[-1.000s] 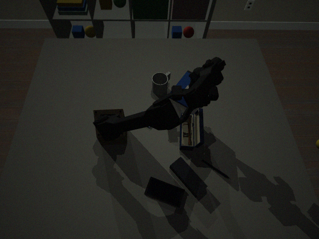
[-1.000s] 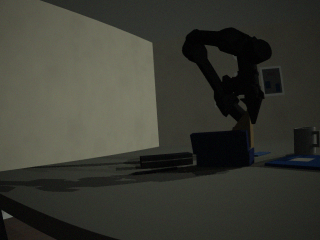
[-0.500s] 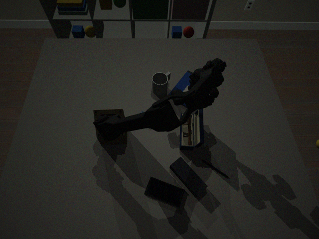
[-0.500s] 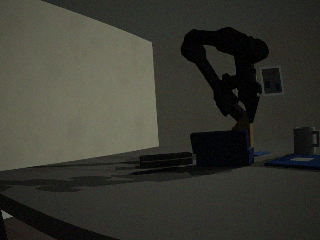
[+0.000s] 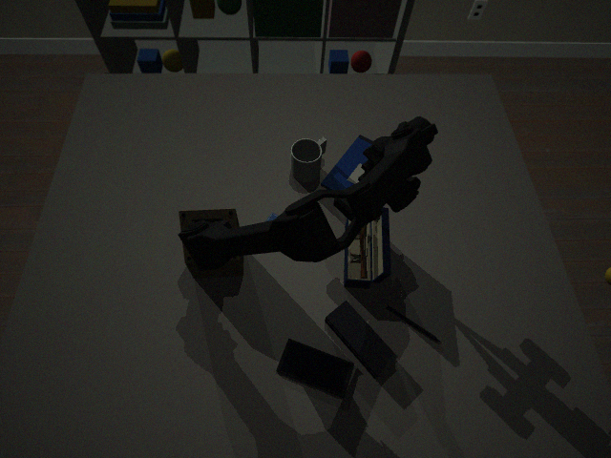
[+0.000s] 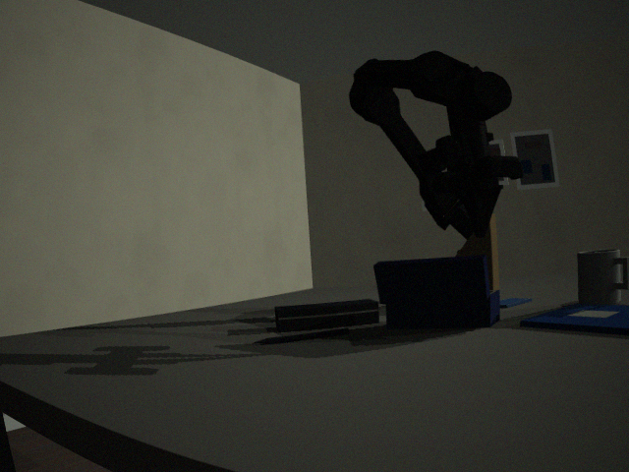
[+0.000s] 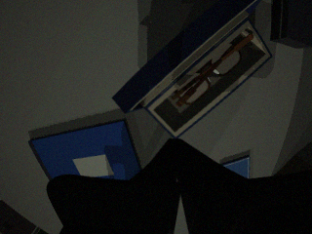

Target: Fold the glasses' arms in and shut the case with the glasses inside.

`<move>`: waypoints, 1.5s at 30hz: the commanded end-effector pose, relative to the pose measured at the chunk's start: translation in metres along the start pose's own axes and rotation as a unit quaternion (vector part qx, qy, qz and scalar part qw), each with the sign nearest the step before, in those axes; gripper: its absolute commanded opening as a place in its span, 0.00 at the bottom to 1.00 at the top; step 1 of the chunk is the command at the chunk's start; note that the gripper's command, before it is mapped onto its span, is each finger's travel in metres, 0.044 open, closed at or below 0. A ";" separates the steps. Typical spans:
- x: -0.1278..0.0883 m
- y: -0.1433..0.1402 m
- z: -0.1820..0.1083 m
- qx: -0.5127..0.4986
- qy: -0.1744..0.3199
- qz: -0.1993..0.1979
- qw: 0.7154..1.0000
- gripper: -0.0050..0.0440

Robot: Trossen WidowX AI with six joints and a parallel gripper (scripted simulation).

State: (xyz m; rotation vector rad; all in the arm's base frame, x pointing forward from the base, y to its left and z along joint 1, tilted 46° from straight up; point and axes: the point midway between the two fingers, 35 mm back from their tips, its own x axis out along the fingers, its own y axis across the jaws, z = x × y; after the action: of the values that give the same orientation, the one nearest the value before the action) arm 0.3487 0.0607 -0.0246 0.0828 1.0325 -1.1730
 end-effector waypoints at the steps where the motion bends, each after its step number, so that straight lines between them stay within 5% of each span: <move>1: -0.003 -0.005 0.004 -0.037 -0.001 0.000 0.999 0.10; 17: -0.010 -0.021 0.018 -0.277 -0.001 0.000 0.961 0.10; 32: -0.017 -0.039 0.032 -0.516 -0.001 0.000 0.856 0.10; 40: -0.018 -0.043 0.035 -0.560 -0.001 0.000 0.828 0.10; 45: 0.028 -0.044 0.036 -0.580 -0.001 0.000 0.814 0.10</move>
State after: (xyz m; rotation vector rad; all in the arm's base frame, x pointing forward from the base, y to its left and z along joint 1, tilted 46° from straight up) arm 0.3416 0.0245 0.0099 -0.8630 1.5573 -0.3762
